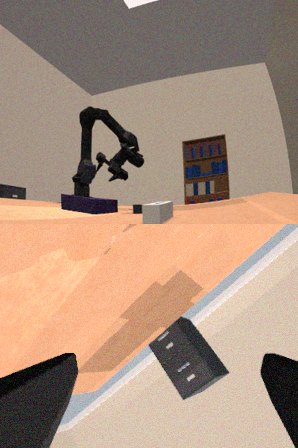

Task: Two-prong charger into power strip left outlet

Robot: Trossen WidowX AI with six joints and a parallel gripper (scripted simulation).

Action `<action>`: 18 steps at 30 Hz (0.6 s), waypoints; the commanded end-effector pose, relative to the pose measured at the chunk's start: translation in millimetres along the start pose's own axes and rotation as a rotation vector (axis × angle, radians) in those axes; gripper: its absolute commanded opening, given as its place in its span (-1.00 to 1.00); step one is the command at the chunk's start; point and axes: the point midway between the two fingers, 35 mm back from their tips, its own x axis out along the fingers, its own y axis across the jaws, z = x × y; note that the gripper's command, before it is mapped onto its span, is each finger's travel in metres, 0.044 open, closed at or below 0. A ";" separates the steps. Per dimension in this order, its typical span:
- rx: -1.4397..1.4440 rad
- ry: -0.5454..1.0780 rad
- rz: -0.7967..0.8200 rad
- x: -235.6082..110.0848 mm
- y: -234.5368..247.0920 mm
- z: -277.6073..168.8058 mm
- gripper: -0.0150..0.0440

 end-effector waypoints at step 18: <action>-0.342 -0.175 0.181 -26.7 42.0 53.7 1.00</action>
